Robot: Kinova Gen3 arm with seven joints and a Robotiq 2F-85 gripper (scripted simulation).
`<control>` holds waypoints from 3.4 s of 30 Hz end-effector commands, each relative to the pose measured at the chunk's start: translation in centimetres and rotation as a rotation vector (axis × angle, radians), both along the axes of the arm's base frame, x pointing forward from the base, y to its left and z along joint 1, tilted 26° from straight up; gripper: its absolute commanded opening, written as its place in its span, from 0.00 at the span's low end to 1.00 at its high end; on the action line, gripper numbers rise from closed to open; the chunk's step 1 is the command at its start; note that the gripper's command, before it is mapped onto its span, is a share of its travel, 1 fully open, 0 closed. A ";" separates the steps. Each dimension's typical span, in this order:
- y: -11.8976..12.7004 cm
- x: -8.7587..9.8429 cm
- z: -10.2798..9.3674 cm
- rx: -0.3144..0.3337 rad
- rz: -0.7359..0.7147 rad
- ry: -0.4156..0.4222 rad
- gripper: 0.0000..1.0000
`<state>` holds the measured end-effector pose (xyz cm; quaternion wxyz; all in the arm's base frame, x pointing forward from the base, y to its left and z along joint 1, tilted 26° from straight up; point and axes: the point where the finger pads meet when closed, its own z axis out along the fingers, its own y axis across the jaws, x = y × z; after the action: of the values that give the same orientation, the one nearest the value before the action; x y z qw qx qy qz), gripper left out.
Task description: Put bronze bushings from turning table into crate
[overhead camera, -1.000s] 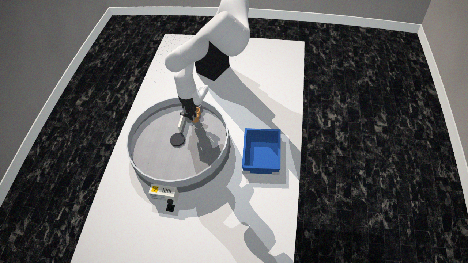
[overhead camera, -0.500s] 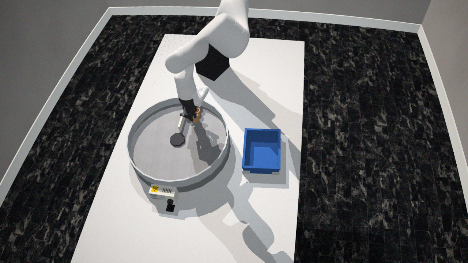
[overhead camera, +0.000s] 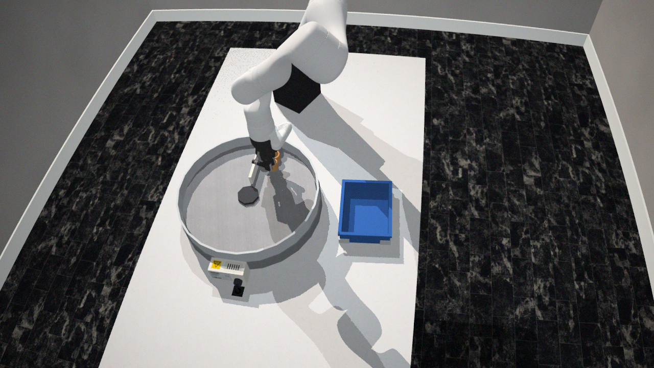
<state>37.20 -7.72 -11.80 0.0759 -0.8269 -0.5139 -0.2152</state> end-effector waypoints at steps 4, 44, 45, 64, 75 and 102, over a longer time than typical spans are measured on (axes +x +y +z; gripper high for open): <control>0.0 0.0 0.0 -0.001 -0.001 0.000 0.14; 0.0 0.0 0.1 0.000 -0.001 -0.001 0.00; 0.0 0.0 0.1 0.000 -0.001 -0.001 0.00; -0.1 0.0 0.1 0.000 -0.001 -0.001 0.00; -0.1 0.2 0.1 0.000 -0.001 -0.001 0.00; -0.5 0.1 0.8 -0.001 -0.001 0.000 0.00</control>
<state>37.30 -8.14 -11.11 0.0764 -0.8271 -0.5138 -0.2146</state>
